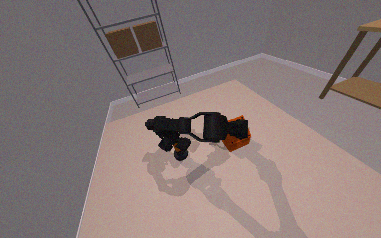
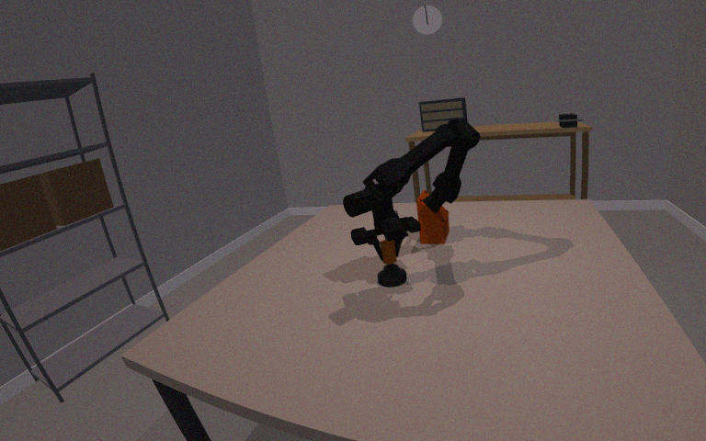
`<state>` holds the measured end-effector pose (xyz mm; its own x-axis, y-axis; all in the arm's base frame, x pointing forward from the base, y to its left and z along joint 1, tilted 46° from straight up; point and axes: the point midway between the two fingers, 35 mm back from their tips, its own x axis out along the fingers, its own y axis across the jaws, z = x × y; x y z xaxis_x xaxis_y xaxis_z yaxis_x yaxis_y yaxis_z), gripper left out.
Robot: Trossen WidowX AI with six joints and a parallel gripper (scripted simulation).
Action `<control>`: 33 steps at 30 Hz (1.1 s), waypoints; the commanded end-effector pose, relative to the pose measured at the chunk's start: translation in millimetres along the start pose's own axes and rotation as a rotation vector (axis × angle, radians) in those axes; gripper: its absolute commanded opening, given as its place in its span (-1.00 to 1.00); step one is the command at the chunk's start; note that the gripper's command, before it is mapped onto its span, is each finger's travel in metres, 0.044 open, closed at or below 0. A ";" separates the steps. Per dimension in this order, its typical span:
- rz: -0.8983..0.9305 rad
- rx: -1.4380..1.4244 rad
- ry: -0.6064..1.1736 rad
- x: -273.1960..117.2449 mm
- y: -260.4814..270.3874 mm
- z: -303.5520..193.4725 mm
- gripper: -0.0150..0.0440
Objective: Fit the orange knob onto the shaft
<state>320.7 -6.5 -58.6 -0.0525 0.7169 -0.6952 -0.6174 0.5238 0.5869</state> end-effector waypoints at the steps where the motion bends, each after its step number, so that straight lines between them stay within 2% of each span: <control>1: -0.007 -0.021 -0.003 -1.0 -1.9 1.9 -0.49; 33: -0.006 -0.021 -0.003 2.7 1.8 -0.4 -0.49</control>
<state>318.0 -4.1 -59.6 -0.0489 0.7142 -0.6983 -0.6339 0.5181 0.5743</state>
